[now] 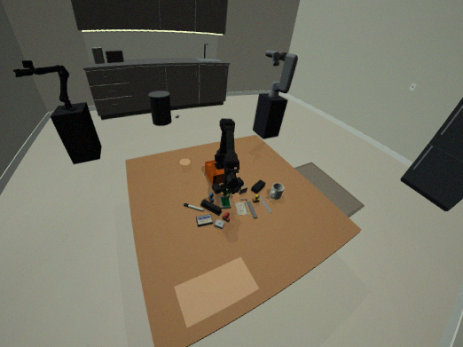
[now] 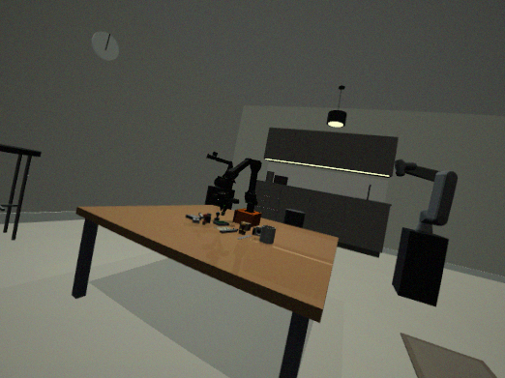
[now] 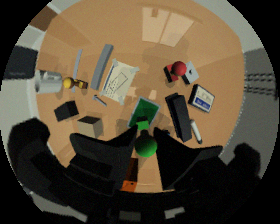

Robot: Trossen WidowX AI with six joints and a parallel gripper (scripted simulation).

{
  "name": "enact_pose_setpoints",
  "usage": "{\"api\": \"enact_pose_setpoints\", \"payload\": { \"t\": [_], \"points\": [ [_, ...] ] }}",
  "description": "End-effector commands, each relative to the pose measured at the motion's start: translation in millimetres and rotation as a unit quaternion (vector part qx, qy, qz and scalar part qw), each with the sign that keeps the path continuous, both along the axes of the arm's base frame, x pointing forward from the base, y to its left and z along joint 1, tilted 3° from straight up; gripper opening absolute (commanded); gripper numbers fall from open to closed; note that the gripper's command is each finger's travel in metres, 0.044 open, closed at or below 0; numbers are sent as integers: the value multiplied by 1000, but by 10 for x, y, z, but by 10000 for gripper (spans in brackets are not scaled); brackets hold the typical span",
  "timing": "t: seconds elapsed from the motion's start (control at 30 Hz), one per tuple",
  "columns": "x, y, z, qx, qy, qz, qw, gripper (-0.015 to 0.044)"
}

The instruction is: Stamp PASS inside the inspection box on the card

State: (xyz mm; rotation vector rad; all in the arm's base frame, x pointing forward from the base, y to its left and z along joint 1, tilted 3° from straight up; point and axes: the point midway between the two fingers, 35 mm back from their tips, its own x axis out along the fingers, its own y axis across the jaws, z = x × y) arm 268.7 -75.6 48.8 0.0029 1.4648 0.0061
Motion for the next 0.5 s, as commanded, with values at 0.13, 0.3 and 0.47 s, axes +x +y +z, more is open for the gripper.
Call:
{"api": "enact_pose_setpoints", "payload": {
  "t": [0.13, 0.3, 0.47],
  "points": [
    [77, 48, 68, 5, -2, -44, 999, 0],
    [181, 122, 85, 11, -1, -112, 994, 0],
    [282, 204, 100, 17, 1, -178, 984, 0]
  ]
}}
